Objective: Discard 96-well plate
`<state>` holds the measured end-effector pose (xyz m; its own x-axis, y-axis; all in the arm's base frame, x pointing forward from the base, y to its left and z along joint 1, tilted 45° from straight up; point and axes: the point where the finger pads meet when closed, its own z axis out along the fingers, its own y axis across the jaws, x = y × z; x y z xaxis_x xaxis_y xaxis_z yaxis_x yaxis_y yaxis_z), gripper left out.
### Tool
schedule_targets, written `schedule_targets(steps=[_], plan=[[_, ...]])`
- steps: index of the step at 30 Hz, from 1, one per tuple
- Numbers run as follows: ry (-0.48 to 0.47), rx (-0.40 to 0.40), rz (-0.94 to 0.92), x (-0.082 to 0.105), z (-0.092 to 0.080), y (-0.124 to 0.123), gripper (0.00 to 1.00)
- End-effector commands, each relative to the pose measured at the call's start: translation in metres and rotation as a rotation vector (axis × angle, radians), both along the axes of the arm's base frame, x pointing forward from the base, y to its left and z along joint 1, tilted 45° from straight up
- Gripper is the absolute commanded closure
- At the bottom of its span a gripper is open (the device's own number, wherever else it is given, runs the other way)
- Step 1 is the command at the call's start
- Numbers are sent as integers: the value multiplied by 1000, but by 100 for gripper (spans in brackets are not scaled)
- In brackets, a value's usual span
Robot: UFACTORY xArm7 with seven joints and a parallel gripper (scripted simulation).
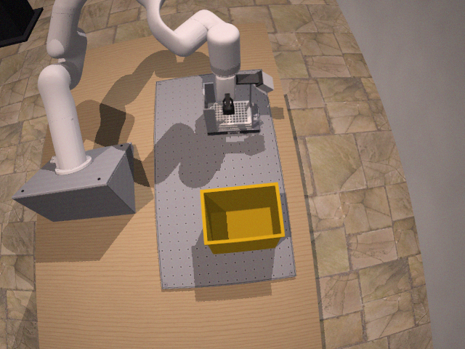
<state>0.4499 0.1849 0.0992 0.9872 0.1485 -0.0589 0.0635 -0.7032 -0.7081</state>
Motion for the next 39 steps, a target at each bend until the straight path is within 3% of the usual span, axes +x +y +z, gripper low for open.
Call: schedule_targets(steps=[1,39], plan=[[-4,-1,-4,1,-3,2,0],[-4,-1,-4,-6,-38,37,0]])
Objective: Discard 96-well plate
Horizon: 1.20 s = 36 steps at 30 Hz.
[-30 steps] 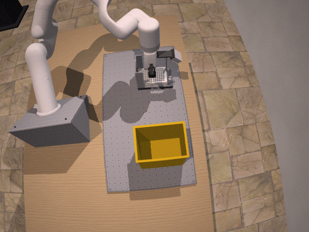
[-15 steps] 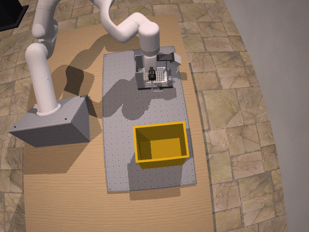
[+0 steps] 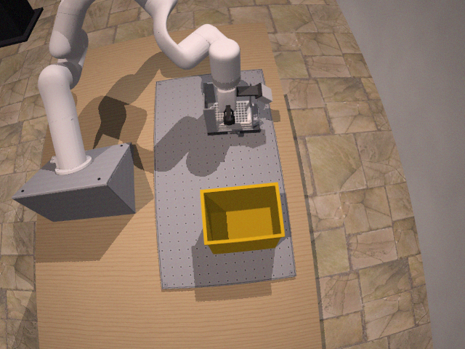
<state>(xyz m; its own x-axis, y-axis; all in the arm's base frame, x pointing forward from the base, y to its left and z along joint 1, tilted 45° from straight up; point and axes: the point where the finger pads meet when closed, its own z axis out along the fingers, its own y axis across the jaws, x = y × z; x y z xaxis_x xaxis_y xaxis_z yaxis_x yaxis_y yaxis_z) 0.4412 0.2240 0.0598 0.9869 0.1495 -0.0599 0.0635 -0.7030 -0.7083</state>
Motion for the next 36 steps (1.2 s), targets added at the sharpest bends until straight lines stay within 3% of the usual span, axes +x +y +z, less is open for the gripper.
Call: schedule_targets(steps=[1,36], plan=[[-5,-1,-5,2,1,-2,0],[-5,-1,-5,0,-10,9,0]])
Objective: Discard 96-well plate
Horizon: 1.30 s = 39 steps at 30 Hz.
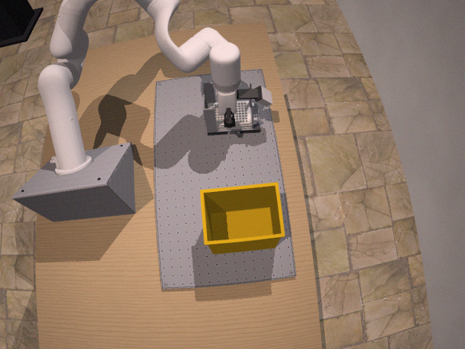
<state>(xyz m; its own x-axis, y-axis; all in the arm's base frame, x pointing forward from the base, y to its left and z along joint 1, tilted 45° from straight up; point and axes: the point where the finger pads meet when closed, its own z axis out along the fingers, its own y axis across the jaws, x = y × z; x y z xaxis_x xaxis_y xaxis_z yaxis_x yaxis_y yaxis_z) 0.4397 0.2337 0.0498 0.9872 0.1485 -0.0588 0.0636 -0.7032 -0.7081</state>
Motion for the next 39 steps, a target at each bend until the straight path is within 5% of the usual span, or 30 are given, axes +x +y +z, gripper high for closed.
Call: schedule_targets(steps=[1,24,25,39], plan=[[-3,-1,-4,2,0,0,0],[-4,-1,-4,1,-3,2,0],[-3,-1,-4,1,-3,2,100],[-3,-1,-4,1,-3,2,100]])
